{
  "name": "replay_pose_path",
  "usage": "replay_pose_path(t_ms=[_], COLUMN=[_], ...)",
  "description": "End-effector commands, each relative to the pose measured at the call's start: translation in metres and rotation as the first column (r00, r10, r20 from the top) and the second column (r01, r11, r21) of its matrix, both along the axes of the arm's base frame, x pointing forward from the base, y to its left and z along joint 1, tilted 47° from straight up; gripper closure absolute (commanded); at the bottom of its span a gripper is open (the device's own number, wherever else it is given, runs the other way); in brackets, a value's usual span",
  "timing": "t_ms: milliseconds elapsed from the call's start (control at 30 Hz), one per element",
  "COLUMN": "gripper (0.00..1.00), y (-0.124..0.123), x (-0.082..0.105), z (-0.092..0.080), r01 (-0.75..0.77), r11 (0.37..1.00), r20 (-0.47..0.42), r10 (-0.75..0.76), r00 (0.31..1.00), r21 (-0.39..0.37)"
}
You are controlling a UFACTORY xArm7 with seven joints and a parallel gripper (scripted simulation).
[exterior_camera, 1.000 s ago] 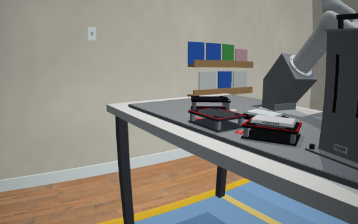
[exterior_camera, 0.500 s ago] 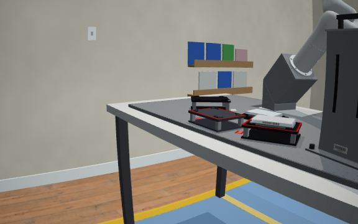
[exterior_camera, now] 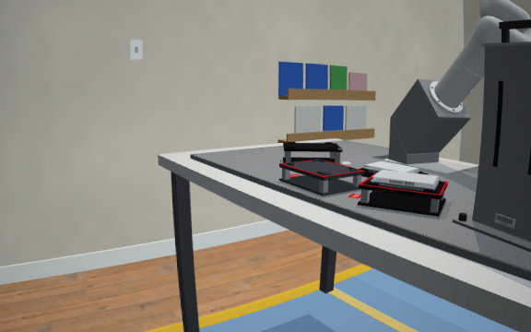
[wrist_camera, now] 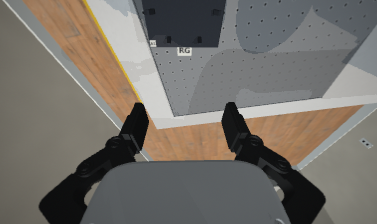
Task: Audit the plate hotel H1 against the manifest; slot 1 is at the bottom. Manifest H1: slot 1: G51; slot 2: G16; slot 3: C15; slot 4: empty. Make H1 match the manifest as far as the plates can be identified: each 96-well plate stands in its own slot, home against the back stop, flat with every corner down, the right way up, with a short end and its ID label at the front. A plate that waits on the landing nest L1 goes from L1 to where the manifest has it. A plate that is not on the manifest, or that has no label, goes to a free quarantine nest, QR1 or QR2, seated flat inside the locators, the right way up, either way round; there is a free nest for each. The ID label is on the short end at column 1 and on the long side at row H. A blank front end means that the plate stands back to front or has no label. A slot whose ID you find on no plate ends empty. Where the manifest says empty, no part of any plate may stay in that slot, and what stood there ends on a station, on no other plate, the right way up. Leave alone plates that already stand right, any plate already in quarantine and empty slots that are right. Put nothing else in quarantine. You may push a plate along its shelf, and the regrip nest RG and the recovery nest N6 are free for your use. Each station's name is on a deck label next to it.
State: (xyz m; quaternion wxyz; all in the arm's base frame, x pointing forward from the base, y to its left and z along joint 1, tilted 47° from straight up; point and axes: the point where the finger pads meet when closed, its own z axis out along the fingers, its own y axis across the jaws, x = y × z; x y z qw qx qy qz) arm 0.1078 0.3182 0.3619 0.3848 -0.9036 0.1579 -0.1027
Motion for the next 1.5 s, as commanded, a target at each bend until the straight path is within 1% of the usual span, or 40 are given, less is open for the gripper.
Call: replay_pose_path(t_ms=[0, 567, 900, 1200, 1267, 1467], gripper=[0.00, 0.00, 0.00, 0.00, 0.00, 0.00], y=[0.006, 0.023, 0.023, 0.023, 0.023, 0.023], x=[0.003, 0.010, 0.010, 0.010, 0.010, 0.010], z=[-0.004, -0.021, -0.021, -0.021, -0.021, -0.021], r01=[-0.001, -0.001, -0.001, 0.109, 0.109, 0.183], r11=[1.000, 1.000, 1.000, 0.994, 0.994, 0.983], r20=[0.001, 0.001, 0.001, 0.100, 0.100, 0.167], r10=[0.001, 0.001, 0.001, -0.106, -0.106, -0.175], r00=[1.000, 1.000, 1.000, 0.989, 0.989, 0.970], r21=[0.003, 0.003, 0.003, -0.022, -0.022, -0.033])
